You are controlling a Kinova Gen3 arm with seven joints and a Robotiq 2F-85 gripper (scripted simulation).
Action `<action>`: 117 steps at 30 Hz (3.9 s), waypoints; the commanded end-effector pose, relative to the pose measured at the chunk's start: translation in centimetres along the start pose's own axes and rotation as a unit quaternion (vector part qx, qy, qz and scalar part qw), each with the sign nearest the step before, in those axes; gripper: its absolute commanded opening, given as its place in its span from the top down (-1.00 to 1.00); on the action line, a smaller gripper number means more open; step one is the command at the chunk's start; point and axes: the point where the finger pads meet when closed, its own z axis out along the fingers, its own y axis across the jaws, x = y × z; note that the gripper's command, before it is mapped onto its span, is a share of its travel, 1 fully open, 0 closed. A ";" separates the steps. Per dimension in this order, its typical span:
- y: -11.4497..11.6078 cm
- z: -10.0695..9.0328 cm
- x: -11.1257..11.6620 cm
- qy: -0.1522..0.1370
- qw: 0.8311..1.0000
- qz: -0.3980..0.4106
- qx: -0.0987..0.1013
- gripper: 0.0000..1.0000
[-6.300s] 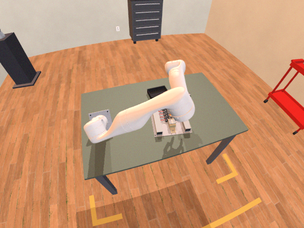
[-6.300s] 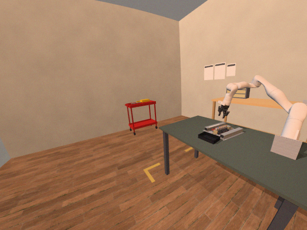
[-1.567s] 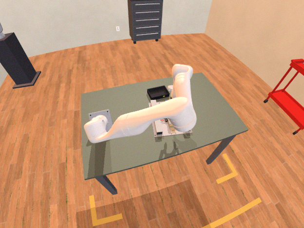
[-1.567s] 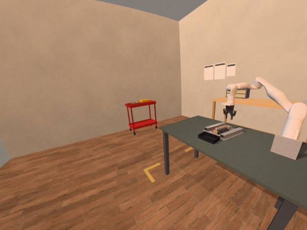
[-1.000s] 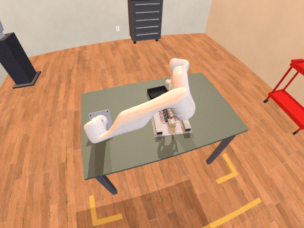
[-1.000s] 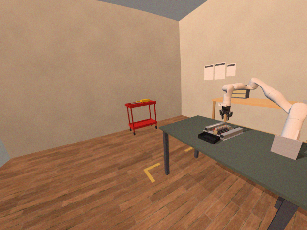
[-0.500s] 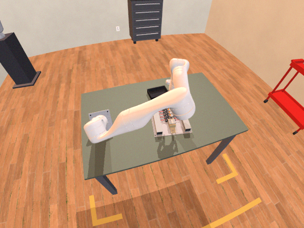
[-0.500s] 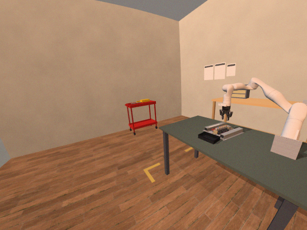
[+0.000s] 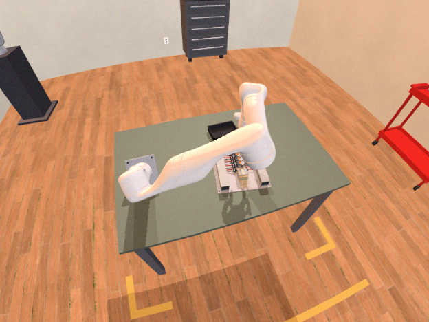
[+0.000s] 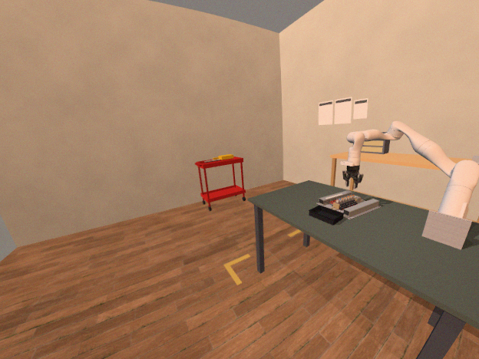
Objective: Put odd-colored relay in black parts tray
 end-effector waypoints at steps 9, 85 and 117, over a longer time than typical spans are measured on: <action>0.0 -0.1 0.0 0.001 1.000 0.000 -0.001 -0.22; -0.1 0.6 11.2 0.001 1.000 0.000 -0.001 -0.22; 0.0 0.7 11.2 0.001 1.000 0.000 -0.001 -0.22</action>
